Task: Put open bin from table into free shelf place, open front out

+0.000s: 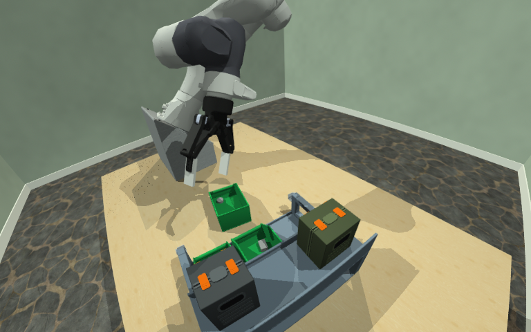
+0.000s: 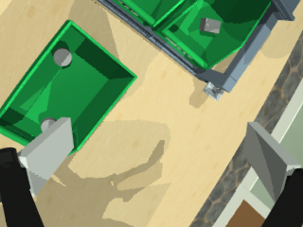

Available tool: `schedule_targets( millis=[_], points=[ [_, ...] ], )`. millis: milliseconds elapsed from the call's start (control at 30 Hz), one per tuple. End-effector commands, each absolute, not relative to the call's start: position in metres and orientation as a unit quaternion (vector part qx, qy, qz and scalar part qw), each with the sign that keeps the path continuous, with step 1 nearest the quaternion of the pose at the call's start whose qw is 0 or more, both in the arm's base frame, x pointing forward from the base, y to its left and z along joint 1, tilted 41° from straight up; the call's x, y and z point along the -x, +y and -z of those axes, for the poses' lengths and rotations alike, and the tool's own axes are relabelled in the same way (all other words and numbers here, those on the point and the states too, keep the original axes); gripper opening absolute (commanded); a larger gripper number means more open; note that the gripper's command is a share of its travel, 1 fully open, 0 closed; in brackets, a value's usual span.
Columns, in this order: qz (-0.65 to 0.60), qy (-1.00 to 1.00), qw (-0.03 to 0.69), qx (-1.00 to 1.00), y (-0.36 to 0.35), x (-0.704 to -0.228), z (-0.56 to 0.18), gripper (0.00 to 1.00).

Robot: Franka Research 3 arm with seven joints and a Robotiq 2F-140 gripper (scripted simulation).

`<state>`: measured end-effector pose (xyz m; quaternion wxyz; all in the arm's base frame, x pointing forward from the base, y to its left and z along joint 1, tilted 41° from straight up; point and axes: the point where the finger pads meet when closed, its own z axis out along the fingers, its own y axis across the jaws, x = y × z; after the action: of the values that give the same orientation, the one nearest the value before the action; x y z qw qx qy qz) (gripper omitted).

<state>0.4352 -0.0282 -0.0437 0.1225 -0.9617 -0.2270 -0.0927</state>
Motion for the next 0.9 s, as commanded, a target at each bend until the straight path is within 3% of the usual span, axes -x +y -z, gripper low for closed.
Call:
schedule_targets(
  millis=[0,867],
  points=[
    [0.091,-0.216,0.128,0.964,-0.0261,-0.4355,0.0424,1.00],
    [0.075,-0.173,0.160,0.969,-0.0240,-0.4274,0.0460,1.00]
  ],
)
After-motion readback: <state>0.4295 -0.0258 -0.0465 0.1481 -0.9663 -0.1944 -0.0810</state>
